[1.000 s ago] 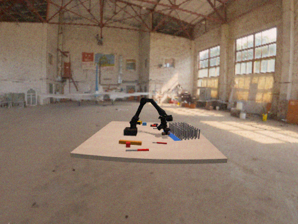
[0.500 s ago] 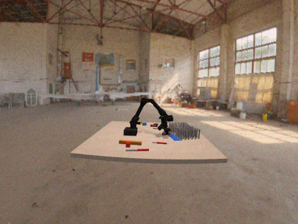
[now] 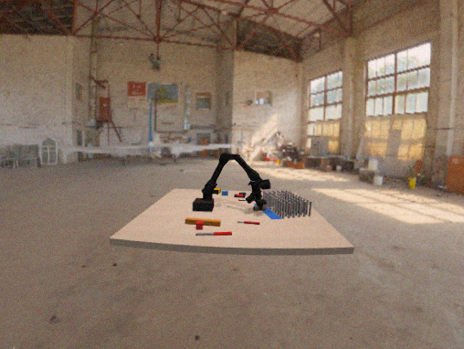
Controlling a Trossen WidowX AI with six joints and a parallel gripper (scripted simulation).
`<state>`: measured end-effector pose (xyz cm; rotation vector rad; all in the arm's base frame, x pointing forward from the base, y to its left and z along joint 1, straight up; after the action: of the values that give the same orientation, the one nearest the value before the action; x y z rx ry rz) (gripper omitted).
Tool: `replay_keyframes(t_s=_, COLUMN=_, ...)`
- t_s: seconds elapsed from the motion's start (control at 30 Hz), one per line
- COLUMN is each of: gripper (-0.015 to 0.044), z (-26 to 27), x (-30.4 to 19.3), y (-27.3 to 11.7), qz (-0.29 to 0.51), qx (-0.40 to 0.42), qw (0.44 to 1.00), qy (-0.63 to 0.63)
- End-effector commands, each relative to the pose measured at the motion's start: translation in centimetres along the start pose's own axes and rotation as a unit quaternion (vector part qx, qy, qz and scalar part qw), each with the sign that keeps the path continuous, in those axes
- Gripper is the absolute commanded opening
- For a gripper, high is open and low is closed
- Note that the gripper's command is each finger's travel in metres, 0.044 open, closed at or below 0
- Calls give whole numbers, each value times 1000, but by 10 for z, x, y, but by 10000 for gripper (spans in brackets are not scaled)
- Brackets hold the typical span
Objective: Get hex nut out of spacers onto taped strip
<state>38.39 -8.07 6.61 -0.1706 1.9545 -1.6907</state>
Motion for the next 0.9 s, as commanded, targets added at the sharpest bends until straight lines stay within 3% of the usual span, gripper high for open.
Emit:
replay_keyframes(t_s=0.0, gripper=0, z=2, x=-4, y=0, qz=1, qx=2, qw=1000, qy=0)
replay_keyframes(t_s=0.87, gripper=0, z=6, x=-17, y=4, qz=2, qx=2, qw=1000, qy=0)
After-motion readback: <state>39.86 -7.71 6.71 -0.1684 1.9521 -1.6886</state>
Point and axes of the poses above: the point midway between the two fingers, 35 mm back from their tips, its own y axis out along the fingers, its own z axis across the jaws, x = y × z, the point moved 6 cm from there along -y, back along the fingers, and after that the axes turned 10 degrees about -y, right-handed, at the moved point
